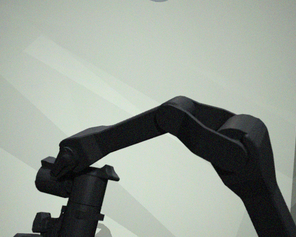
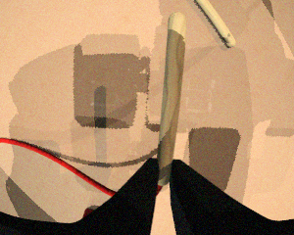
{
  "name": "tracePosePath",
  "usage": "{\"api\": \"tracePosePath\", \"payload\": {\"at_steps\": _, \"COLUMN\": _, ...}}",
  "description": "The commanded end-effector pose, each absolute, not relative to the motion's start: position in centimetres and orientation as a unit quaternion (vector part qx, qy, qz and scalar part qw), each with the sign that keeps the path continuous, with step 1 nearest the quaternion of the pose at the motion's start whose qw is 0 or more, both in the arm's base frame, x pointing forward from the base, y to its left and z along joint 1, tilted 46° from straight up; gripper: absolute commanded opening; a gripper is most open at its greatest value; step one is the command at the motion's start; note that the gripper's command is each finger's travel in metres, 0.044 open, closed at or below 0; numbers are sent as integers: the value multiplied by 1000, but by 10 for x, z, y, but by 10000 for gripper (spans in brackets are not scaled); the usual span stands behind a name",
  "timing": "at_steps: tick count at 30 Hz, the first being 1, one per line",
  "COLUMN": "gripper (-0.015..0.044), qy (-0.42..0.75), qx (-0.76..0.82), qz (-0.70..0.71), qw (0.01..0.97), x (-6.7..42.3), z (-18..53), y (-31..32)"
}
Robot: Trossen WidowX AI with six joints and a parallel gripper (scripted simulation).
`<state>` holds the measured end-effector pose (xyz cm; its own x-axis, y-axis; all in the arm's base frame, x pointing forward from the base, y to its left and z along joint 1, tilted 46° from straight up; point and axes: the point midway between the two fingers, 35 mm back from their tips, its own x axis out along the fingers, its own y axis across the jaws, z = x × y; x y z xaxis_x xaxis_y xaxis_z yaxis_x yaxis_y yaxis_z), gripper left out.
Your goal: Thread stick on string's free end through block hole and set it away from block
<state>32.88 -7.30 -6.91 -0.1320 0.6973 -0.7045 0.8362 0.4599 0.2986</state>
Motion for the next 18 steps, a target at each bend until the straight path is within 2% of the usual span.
{"api": "tracePosePath", "payload": {"at_steps": 1, "gripper": 0, "qy": 750, "qx": 480, "qz": -23, "qw": 454, "x": 335, "z": -68, "y": -72}}
{"api": "tracePosePath", "payload": {"at_steps": 18, "gripper": 0, "qy": 722, "qx": 320, "qz": 205, "qw": 579, "x": 348, "z": -67, "y": -69}}
